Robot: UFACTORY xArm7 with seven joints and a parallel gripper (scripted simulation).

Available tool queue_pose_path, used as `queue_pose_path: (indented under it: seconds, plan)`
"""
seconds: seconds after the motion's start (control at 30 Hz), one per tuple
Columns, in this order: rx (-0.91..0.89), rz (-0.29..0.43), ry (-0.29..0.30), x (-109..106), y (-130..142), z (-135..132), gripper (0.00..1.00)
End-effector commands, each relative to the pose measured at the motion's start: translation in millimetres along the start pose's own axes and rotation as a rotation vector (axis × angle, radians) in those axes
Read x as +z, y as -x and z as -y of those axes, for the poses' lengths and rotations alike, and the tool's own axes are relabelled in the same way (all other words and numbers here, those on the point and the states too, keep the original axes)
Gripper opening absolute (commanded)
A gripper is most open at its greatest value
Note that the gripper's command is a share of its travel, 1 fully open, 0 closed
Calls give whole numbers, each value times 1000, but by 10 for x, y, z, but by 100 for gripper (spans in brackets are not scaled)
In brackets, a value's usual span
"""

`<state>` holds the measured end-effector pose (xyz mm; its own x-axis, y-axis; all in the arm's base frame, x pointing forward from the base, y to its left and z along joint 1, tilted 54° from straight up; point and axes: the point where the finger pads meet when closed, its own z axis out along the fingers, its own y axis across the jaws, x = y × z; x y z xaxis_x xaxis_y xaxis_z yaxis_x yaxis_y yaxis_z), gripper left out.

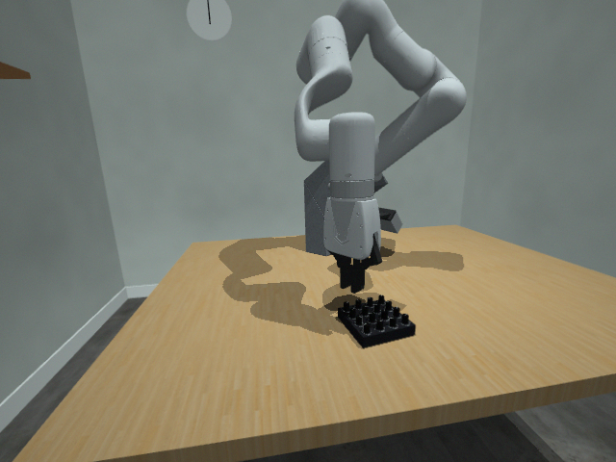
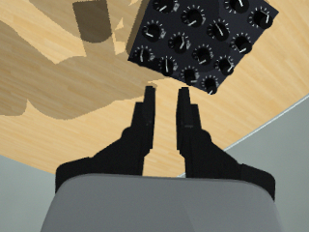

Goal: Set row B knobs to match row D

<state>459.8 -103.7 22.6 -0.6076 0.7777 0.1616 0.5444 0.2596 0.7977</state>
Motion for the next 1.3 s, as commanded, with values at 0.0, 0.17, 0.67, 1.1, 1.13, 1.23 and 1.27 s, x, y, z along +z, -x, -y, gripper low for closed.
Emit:
queue_pose_path:
  seconds: [0.0, 0.17, 0.67, 1.1, 1.13, 1.23, 1.27]
  plan:
    - [131, 14, -7, -26, 14, -1, 19]
    - [265, 15, -6, -43, 14, 0, 19]
    - [431, 15, -5, -63, 15, 1, 19]
    - [431, 15, -5, -63, 15, 1, 19]
    - [431, 15, -5, -63, 15, 1, 19]
    - [431, 15, -5, -63, 15, 1, 19]
    - [431, 15, -5, -63, 15, 1, 19]
